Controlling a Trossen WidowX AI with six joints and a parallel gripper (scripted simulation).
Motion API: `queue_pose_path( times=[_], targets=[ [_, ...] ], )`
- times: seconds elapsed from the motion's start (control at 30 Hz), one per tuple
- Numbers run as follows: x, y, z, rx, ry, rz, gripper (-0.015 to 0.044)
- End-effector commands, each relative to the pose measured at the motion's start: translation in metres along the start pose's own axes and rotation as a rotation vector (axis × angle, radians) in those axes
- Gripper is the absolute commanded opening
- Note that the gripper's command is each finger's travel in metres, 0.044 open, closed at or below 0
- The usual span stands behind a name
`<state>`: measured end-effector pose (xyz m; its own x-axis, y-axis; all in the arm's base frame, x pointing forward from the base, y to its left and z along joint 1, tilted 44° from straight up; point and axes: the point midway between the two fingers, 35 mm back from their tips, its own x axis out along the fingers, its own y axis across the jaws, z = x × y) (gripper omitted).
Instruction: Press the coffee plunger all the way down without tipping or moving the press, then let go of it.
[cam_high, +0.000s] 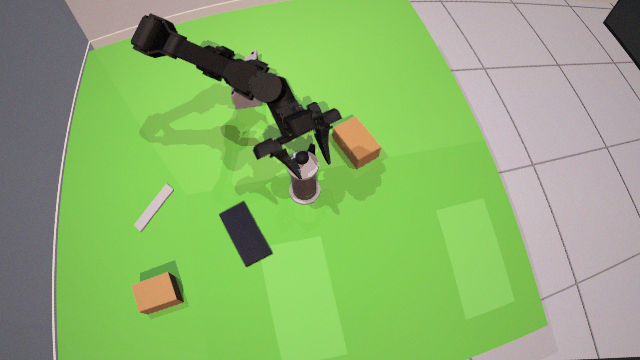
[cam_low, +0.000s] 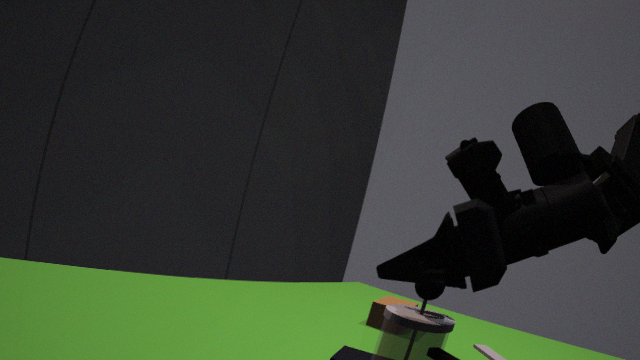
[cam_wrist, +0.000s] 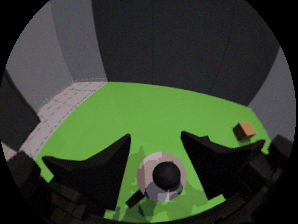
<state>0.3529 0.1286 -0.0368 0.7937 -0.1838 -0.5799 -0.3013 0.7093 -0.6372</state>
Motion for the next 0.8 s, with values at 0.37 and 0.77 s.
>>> queue_pose_path(
  times=[0.37, 0.77],
  targets=[
    [-0.051, -0.003, 0.041, 0.002, 0.014, 0.008, 0.044],
    [-0.069, -0.005, 0.048, 0.001, 0.017, 0.003, 0.044]
  ],
)
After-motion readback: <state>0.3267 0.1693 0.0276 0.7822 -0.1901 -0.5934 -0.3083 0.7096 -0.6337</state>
